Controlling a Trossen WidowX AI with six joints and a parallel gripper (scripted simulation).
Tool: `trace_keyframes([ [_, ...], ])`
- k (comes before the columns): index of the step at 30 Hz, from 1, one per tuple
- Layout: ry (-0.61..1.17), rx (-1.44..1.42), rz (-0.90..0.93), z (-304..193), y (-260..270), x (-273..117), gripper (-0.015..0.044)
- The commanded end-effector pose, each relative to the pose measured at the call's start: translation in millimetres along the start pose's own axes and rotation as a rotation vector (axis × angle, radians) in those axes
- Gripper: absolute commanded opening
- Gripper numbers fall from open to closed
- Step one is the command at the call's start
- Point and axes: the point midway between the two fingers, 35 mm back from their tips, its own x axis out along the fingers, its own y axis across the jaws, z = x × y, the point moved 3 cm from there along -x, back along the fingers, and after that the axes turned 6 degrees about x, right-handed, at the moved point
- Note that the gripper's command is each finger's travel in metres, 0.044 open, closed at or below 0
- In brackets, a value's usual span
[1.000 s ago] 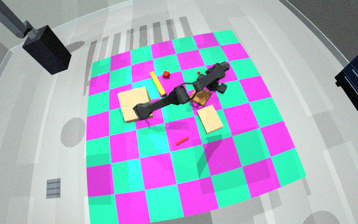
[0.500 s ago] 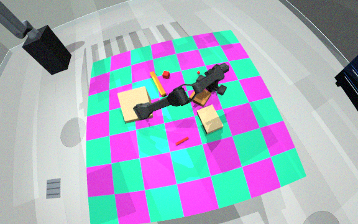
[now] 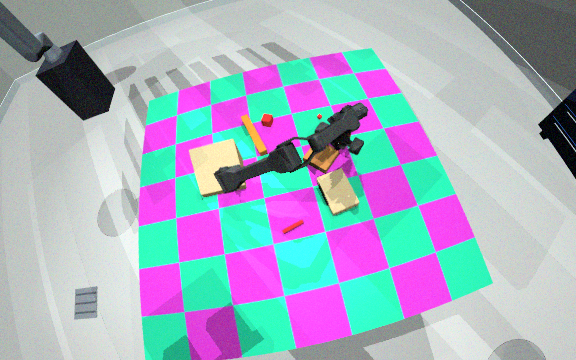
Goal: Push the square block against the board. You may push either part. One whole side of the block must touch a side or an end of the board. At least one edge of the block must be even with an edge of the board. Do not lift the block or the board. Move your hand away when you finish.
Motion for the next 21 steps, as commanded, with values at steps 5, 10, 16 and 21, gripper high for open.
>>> trace_keyframes([
  [5, 0.014, -0.004, 0.002, -9, -2, 4, 0.0000],
  [10, 0.015, -0.004, 0.002, -13, -2, 4, 0.0000],
  [16, 0.015, -0.004, 0.002, -17, -3, 4, 0.0000],
  [21, 0.015, -0.004, 0.002, -21, -3, 4, 0.0000],
])
